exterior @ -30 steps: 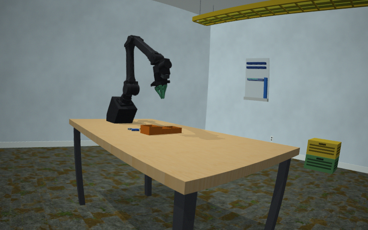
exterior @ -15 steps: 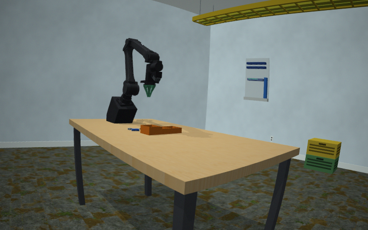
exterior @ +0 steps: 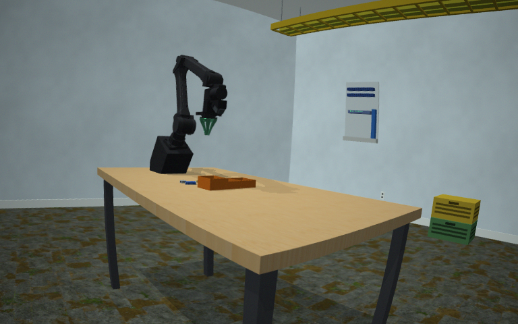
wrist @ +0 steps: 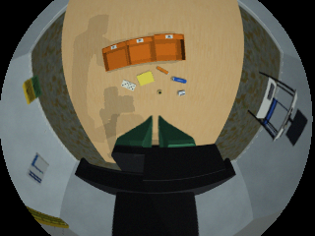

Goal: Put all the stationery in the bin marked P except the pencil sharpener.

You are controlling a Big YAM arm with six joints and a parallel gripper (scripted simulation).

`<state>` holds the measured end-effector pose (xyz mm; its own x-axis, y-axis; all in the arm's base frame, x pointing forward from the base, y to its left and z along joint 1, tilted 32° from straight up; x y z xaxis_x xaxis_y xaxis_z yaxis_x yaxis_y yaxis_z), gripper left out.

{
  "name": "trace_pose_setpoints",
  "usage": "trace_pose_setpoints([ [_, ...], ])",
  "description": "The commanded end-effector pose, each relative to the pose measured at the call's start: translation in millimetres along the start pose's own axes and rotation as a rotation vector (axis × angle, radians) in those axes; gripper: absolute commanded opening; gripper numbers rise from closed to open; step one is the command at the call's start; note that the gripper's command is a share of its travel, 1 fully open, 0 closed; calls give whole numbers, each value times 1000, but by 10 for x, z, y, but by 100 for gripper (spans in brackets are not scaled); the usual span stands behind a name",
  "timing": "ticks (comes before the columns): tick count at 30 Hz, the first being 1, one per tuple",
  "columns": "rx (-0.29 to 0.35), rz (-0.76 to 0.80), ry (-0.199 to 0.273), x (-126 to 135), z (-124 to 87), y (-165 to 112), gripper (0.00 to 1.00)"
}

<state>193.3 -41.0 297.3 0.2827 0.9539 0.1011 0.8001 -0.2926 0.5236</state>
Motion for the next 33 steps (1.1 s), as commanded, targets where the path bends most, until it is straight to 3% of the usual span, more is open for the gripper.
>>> trace_pose_setpoints([
  [1,-42,-15,-1,6,-154,137,8],
  [33,-59,-8,9,77,-170,229,8],
])
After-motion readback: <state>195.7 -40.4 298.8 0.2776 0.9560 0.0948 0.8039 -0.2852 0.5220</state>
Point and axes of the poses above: the point where the finger pads meet when closed, its own z axis out along the fingers, its own x axis across the jaws, y = z × x, the point moved 8 cm from there along -z, back along the fingers, and after that the axes turned 8 degrees about z, right-handed, at the moved point
